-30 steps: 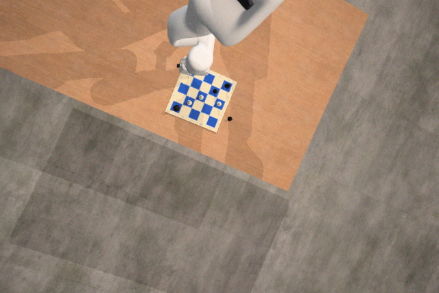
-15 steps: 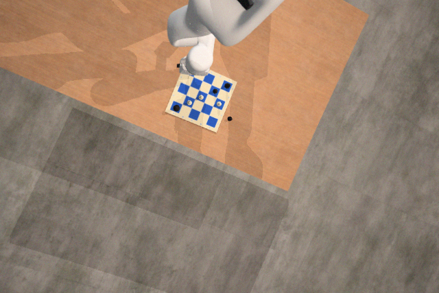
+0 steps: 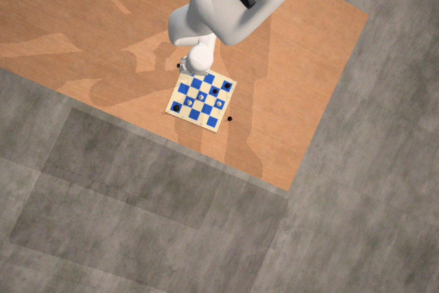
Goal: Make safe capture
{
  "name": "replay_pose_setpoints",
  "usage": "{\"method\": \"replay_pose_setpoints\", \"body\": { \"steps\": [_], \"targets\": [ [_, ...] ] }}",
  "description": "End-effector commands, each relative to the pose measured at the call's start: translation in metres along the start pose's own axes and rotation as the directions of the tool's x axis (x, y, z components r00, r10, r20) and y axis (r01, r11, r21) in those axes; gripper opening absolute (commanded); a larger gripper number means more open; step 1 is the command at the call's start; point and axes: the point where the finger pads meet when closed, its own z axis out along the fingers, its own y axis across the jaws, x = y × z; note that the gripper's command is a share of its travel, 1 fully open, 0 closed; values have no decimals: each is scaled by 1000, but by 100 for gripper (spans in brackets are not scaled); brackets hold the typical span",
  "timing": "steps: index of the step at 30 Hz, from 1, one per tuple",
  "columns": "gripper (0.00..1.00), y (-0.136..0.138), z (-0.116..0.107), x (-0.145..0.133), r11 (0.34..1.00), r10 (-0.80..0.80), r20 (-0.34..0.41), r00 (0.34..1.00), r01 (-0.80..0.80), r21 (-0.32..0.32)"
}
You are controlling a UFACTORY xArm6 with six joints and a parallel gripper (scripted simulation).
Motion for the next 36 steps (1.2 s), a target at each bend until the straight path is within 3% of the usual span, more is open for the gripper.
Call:
{"method": "replay_pose_setpoints", "body": {
  "steps": [1, 13, 26, 36],
  "targets": [
    [0, -1, -6, -1, 1000, 0, 2, 1000, 0, 0],
    [0, -1, -33, -1, 1000, 0, 2, 1000, 0, 0],
    [0, -1, -91, -1, 1000, 0, 2, 1000, 0, 0],
    [0, -1, -97, -1, 1000, 0, 2, 1000, 0, 0]
  ]
}}
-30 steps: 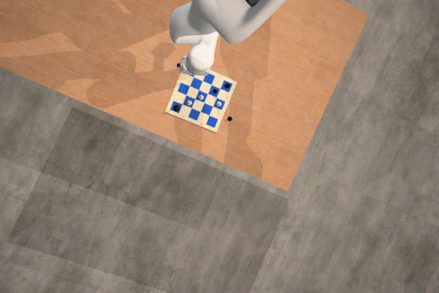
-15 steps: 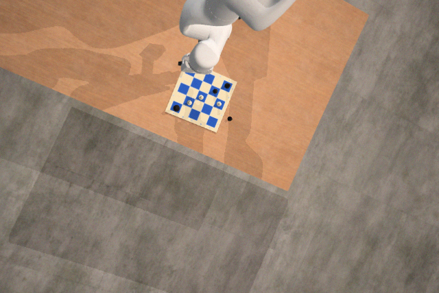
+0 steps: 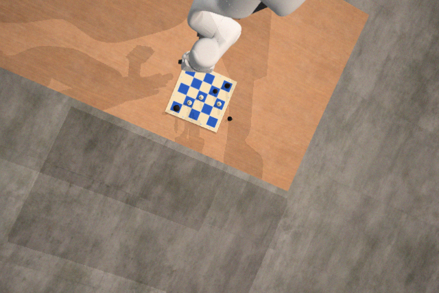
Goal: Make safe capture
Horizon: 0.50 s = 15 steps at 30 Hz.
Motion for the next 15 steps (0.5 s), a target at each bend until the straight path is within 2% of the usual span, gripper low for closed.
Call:
{"method": "replay_pose_setpoints", "body": {
  "steps": [1, 6, 11, 15],
  "targets": [
    [0, -1, -1, -1, 1000, -1, 3, 1000, 1, -9],
    [0, -2, -1, -4, 1000, 23, 3, 1000, -23, -9],
    [0, -13, -2, -34, 958, 286, 1, 958, -286, -10],
    [0, -14, -2, -37, 951, 309, 1, 951, -309, -10]
  ]
}}
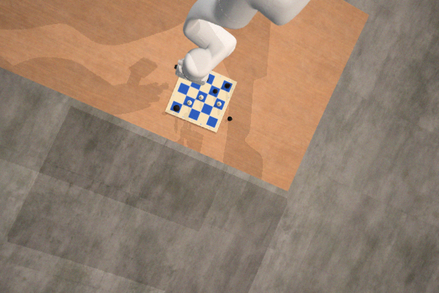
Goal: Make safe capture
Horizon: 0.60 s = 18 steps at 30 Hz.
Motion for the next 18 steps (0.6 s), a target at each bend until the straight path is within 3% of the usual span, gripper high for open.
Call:
{"method": "replay_pose_setpoints", "body": {
  "steps": [1, 18],
  "targets": [
    [0, -1, 0, -5, 999, 41, -10, 999, -40, 16],
    [0, -1, 11, -5, 999, 41, -11, 999, -41, 17]
  ]
}}
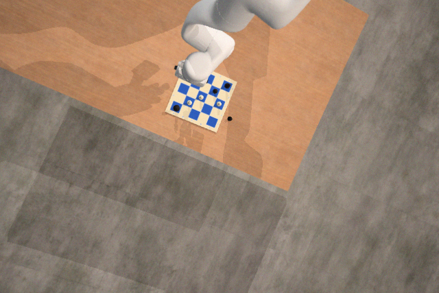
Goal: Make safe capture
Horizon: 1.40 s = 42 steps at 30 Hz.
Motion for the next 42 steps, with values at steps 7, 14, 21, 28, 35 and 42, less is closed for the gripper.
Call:
{"method": "replay_pose_setpoints", "body": {
  "steps": [7, 14, 21, 28, 35, 42],
  "targets": [
    [0, 0, 26, -1, 1000, 0, 3, 1000, 0, 1],
    [0, 0, 62, -2, 1000, 0, 3, 1000, 0, 1],
    [0, 0, 82, -2, 1000, 0, 3, 1000, 0, 1],
    [0, 0, 90, -2, 1000, 0, 3, 1000, 0, 1],
    [0, 0, 90, -2, 1000, 0, 3, 1000, 0, 1],
    [0, 0, 90, -2, 1000, 0, 3, 1000, 0, 1]
  ]
}}
